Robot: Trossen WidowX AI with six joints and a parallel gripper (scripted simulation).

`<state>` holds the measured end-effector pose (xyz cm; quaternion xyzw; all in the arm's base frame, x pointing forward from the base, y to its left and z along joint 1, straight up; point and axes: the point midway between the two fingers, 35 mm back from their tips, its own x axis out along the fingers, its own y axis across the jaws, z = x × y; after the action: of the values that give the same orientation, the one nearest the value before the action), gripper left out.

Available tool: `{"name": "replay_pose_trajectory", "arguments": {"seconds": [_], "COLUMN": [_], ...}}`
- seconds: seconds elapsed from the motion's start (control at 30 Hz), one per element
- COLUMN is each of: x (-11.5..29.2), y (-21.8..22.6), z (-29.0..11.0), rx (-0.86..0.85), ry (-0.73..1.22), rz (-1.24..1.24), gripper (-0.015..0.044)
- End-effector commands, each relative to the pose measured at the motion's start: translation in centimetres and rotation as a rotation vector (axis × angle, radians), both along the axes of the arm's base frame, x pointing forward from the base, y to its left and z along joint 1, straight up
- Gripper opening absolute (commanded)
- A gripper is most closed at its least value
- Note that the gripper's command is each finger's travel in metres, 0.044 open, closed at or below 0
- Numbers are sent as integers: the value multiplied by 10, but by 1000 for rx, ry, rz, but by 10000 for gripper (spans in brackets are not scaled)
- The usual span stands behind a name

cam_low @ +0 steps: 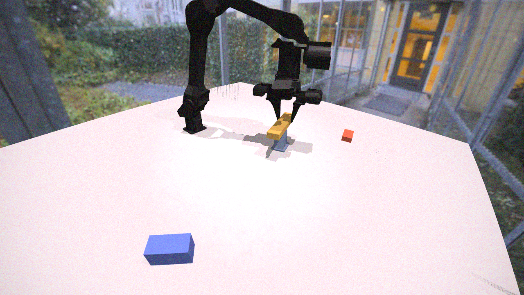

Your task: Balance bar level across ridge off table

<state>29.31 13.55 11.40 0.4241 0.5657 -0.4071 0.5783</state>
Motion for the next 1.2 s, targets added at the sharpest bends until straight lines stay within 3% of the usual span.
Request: {"name": "replay_pose_trajectory", "arguments": {"seconds": [0.0, 0.1, 0.43, 0.57, 0.87, 1.17], "x": [0, 0, 0, 1, -2, -3], "y": [0, 0, 0, 0, -1, -1], "z": [0, 0, 0, 7, 98, 100], "rx": [0, 0, 0, 0, 3, 3], "ry": [0, 0, 0, -1, -6, -6], "rz": [0, 0, 0, 0, 0, 0], "gripper": [185, 185, 440, 440, 440, 440]}}
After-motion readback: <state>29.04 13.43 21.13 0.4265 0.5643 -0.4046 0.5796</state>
